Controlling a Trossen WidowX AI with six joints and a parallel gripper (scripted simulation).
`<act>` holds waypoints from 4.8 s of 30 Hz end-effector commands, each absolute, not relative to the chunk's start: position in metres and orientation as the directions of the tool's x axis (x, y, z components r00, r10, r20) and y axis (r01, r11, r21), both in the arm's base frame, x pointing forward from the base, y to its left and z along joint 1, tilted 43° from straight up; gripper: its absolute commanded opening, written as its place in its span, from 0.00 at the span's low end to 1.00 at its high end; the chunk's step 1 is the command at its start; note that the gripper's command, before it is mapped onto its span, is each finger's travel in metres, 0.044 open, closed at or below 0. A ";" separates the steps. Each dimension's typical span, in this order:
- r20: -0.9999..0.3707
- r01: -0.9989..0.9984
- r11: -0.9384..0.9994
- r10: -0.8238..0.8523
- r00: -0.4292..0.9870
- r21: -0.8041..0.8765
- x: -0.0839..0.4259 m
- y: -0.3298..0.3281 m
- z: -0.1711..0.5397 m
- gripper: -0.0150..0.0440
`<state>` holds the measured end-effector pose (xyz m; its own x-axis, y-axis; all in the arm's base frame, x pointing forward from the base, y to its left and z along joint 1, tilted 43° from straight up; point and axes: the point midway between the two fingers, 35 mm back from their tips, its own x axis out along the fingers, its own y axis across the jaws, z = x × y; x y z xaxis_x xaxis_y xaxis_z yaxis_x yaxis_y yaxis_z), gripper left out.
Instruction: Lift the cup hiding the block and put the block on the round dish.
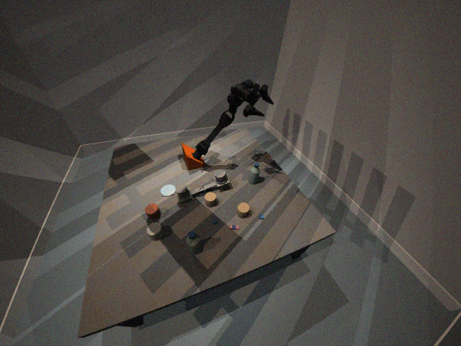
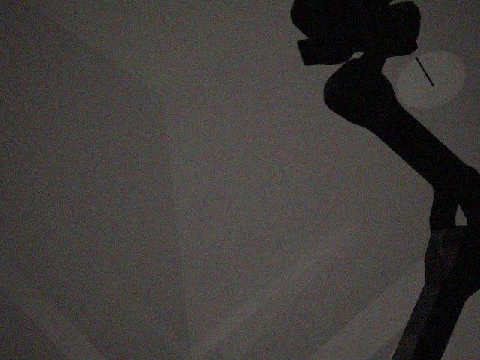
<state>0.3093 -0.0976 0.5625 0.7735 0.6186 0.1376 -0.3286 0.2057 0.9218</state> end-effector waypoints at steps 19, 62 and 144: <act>-0.103 -0.044 0.529 0.245 0.964 0.847 0.330 -0.238 0.363 1.00; -0.569 0.163 0.636 0.510 0.645 0.754 0.192 -0.167 0.108 1.00; -0.748 1.000 -0.023 0.663 0.023 0.011 0.303 -0.154 -0.084 1.00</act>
<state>0.3046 -0.1589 -0.0806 0.0245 0.6583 -0.7523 0.9997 -0.0177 0.0171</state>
